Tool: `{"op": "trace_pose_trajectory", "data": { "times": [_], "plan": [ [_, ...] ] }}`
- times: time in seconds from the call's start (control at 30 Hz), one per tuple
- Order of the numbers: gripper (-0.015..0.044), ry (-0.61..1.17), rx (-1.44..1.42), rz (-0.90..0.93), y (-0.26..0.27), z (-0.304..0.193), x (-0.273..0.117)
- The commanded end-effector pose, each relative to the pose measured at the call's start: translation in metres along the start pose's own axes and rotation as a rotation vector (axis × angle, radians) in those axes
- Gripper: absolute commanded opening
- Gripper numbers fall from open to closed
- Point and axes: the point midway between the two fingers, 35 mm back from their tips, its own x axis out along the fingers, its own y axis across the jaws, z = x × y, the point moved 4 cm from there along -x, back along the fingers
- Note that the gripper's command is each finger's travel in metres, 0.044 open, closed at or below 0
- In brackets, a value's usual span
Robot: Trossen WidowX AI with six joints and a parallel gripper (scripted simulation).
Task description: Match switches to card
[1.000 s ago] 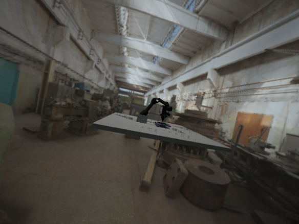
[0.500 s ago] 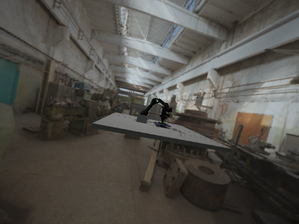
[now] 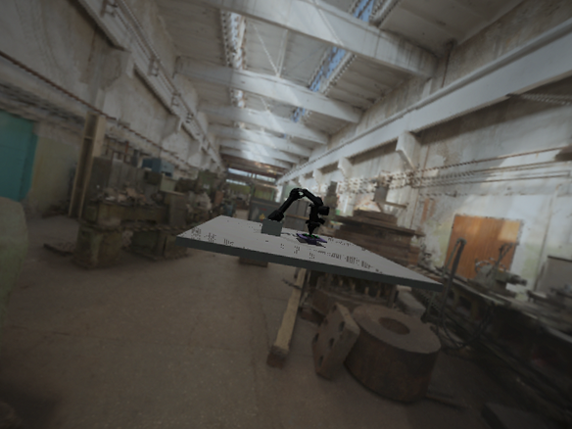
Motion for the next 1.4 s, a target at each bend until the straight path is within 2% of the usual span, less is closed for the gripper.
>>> {"op": "trace_pose_trajectory", "data": {
  "times": [0.0,1.37],
  "plan": [
    [0.0,-0.001,0.006,0.002,-0.0001,0.0002,0.0009],
    [0.0,-0.001,0.006,0.002,0.0,0.0001,0.0064]
  ]
}}
